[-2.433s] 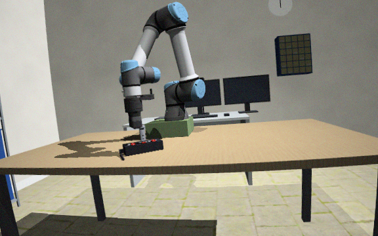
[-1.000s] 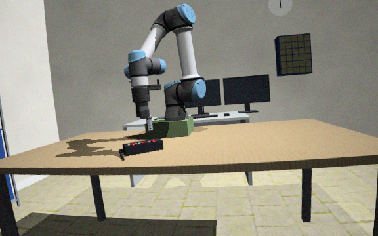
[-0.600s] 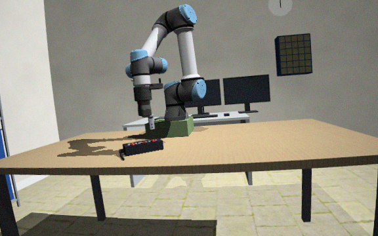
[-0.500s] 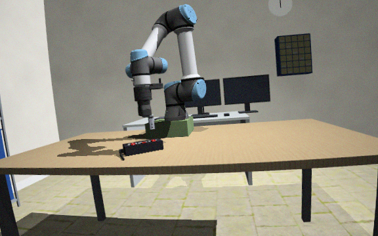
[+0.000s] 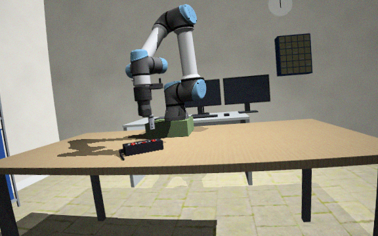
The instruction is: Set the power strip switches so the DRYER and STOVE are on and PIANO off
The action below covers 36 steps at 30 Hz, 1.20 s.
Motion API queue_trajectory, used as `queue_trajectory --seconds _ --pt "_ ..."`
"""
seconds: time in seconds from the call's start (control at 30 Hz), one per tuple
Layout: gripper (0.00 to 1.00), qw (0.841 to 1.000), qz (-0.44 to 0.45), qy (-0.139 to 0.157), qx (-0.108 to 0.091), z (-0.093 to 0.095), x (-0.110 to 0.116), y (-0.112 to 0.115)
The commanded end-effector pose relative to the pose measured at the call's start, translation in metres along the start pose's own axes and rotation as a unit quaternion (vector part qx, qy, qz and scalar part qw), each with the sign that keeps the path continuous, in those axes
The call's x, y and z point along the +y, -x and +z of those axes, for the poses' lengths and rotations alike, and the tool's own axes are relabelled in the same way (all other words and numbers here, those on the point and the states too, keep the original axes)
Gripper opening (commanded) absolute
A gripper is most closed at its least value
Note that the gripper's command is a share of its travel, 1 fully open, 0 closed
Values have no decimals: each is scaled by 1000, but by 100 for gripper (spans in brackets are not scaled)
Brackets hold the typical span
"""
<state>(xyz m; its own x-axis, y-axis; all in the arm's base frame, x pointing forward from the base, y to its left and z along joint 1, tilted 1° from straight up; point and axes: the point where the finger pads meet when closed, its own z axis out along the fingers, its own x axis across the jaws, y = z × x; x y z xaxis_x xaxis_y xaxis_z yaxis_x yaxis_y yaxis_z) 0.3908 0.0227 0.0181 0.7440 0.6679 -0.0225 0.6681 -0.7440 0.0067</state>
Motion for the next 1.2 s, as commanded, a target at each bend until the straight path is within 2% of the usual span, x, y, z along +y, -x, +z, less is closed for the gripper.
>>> queue_trajectory --seconds 0.0,0.5,1.17 --pt "0 1000 0 1 0 0 0 0" --pt "0 1000 0 1 0 3 0 0" --pt "0 1000 0 1 0 24 0 0"
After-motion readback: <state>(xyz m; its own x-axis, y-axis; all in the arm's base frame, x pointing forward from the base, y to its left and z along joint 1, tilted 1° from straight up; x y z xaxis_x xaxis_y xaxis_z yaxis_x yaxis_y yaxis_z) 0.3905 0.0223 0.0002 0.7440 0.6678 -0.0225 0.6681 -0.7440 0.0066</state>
